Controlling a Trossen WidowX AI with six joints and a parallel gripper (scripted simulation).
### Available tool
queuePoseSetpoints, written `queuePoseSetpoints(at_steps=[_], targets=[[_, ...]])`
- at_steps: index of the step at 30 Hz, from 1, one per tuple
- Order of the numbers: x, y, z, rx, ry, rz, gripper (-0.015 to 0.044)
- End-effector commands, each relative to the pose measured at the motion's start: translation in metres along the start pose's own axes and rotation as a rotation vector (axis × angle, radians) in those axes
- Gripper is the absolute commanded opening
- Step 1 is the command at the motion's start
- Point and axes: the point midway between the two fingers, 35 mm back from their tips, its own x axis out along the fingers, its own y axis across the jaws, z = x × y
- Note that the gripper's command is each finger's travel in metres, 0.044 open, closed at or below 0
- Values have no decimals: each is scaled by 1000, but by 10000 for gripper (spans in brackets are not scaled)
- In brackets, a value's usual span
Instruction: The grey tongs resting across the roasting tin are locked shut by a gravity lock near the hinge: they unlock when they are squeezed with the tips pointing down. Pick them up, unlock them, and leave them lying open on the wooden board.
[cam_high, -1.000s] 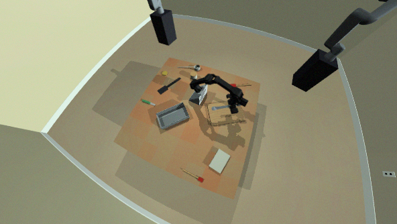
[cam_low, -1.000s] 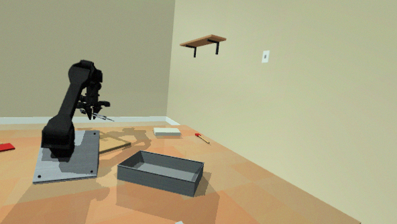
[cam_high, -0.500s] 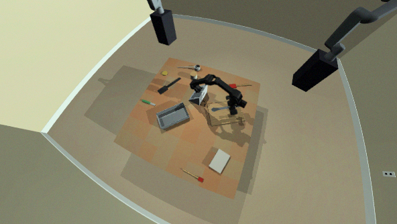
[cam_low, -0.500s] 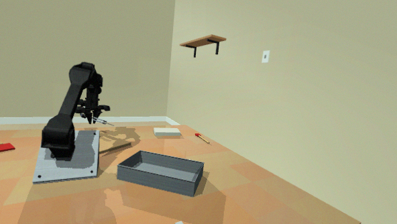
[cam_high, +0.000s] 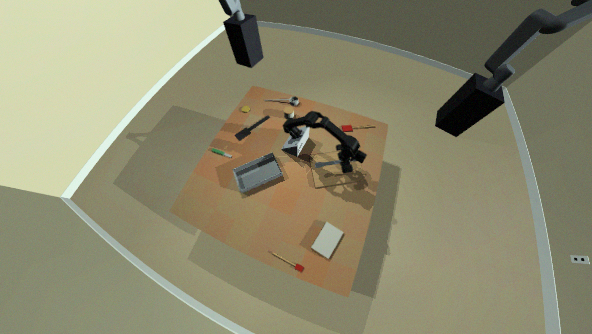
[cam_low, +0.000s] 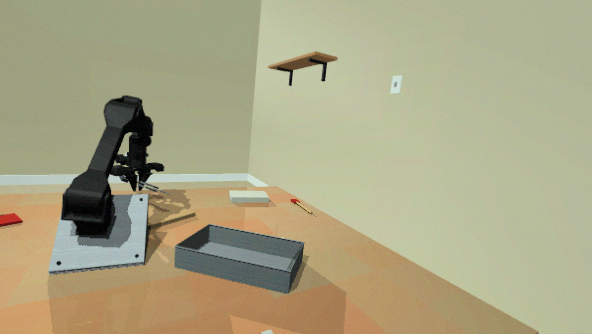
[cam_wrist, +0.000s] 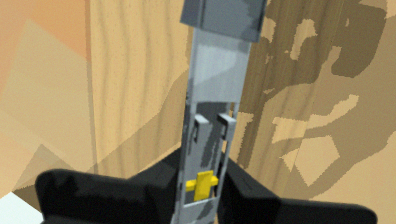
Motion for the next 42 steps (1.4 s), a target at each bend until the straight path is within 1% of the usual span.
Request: queuePoseSetpoints(at_steps=[1, 18, 23, 42], targets=[[7, 0, -1, -4, 4, -3, -150], [34, 3, -4, -4, 5, -3, -150], [35, 3, -4, -4, 5, -3, -150], [34, 4, -4, 0, 2, 2, 349]])
